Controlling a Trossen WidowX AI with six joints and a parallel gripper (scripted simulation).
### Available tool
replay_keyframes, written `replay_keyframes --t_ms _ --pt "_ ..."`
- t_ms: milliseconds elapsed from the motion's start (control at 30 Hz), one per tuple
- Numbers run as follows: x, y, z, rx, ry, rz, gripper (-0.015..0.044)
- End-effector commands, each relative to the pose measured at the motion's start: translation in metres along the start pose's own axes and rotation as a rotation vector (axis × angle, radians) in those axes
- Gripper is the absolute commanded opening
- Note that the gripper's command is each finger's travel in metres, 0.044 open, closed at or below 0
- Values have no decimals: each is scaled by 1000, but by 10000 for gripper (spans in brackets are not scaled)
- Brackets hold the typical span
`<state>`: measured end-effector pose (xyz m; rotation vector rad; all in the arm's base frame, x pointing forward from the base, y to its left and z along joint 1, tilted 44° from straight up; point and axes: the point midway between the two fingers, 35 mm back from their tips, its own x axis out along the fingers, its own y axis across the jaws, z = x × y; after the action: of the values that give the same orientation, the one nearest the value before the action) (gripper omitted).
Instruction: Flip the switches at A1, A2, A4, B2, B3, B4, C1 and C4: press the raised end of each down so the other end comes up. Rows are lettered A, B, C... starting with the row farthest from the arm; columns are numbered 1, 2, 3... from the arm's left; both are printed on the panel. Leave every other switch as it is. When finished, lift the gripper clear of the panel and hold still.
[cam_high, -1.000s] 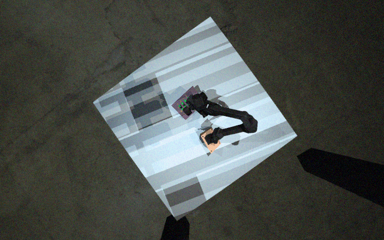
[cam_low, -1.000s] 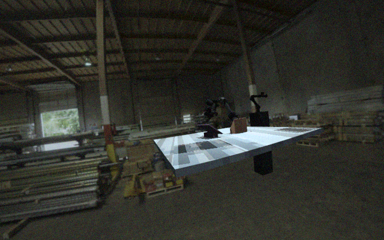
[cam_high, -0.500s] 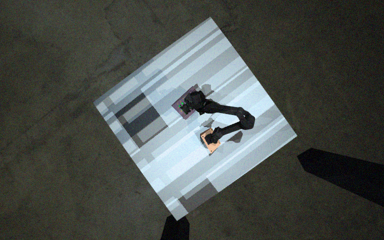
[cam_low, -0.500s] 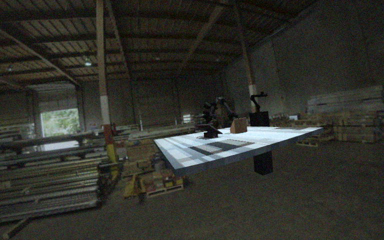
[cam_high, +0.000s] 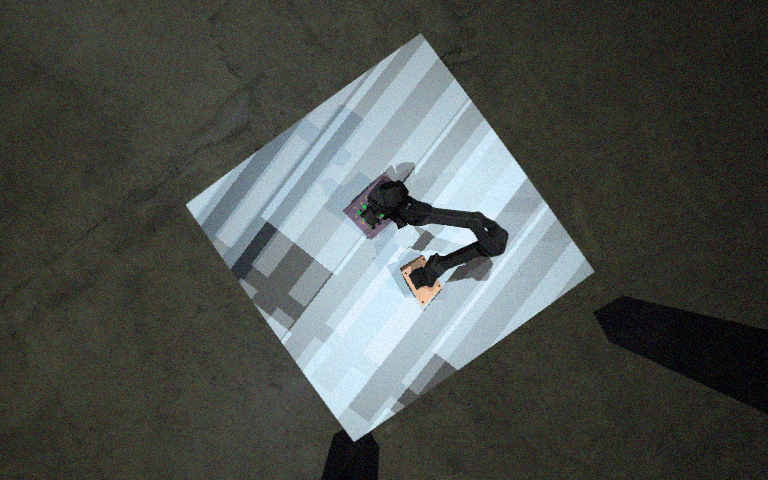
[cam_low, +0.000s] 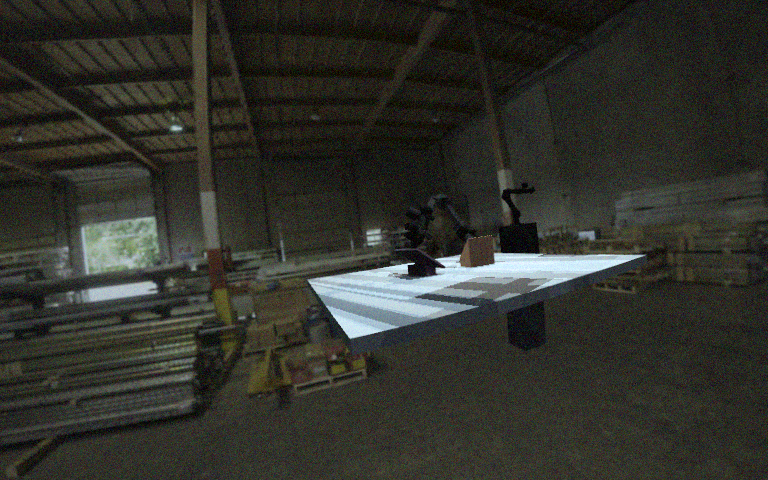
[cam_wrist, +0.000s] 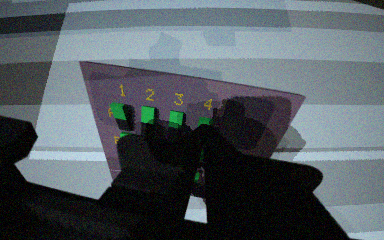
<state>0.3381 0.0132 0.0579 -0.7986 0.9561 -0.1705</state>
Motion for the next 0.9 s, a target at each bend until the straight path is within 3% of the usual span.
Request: replay_keyframes --t_ms 0,867 --pt "0 0 0 -2 -3 3 0" --pt "3 0 1 -2 -3 3 0"
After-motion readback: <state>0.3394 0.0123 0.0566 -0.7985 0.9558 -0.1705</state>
